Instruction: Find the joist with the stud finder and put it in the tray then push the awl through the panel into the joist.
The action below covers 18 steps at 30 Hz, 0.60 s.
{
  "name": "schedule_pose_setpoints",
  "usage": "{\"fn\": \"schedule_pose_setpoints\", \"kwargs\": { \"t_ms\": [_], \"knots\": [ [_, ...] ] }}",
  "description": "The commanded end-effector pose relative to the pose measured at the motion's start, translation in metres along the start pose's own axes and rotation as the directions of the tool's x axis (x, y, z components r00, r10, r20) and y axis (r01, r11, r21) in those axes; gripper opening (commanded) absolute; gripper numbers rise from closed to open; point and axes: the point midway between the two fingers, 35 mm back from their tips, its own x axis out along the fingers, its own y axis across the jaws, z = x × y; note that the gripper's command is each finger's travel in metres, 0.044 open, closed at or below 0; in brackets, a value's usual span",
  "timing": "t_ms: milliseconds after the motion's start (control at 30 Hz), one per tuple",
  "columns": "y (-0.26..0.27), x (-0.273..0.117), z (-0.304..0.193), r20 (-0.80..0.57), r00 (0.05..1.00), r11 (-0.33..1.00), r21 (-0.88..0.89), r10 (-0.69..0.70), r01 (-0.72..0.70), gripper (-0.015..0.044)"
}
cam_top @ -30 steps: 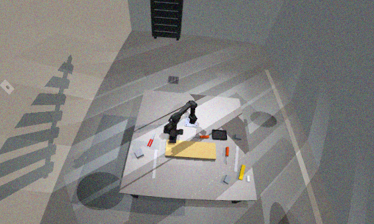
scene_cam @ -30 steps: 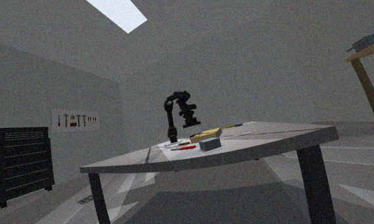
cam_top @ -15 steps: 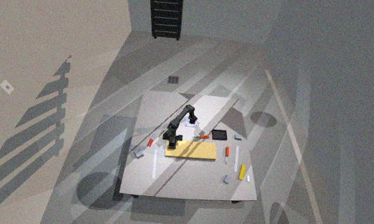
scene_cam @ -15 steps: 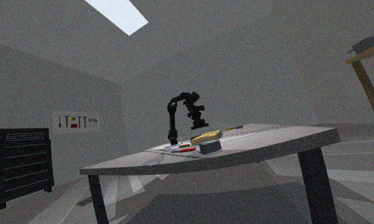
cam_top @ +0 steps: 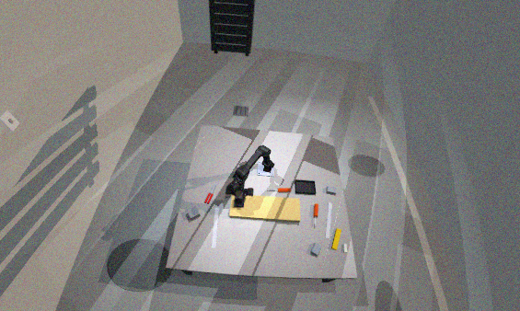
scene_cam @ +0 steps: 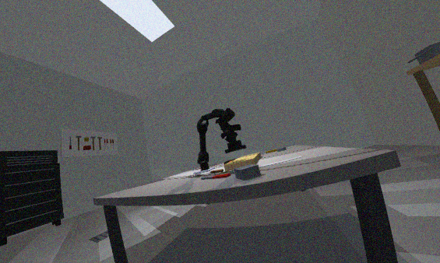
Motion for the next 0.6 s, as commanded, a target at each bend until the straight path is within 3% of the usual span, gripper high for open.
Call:
{"fn": "schedule_pose_setpoints", "kwargs": {
  "t_ms": [0, 567],
  "knots": [
    [-0.002, 0.004, 0.0, 0.004, 1.0, 1.0, 0.002, -0.008, 0.008, 0.0],
    [-0.003, 0.027, -0.005, 0.004, 1.0, 1.0, 0.002, -0.008, 0.008, 0.0]
  ]
}}
